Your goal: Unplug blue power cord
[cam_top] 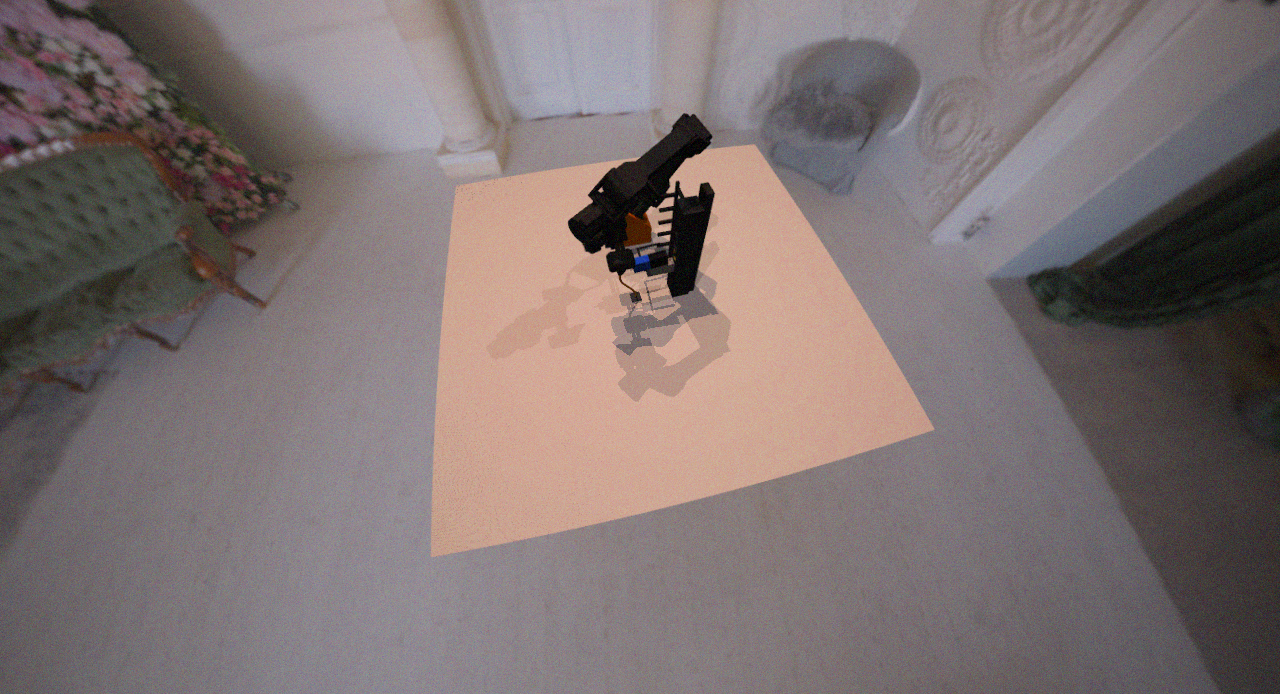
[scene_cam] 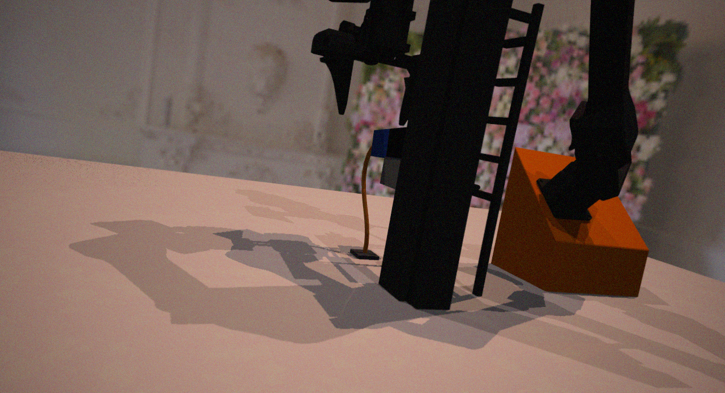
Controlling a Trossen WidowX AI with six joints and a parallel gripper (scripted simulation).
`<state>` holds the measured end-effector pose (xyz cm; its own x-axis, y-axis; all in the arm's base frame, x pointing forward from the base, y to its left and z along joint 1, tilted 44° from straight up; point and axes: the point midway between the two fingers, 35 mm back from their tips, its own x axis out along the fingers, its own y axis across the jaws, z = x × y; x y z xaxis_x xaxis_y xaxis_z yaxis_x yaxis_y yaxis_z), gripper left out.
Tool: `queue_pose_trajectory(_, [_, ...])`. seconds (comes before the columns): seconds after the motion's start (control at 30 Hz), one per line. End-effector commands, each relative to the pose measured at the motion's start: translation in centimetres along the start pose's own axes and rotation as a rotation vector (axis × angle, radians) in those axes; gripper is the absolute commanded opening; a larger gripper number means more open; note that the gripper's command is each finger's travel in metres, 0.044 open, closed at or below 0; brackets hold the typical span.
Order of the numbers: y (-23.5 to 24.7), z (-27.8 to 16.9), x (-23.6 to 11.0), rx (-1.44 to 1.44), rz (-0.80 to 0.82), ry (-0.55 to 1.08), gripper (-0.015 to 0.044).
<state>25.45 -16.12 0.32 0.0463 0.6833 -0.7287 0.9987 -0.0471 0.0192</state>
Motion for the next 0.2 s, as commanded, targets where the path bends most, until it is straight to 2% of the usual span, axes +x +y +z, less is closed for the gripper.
queue_pose_trajectory(0.0, [0.05,0.17,-0.22,-0.005,-0.001,-0.007,0.044])
queue_pose_trajectory(0.17, [0.05,0.17,-0.22,-0.005,-0.001,-0.007,0.044])
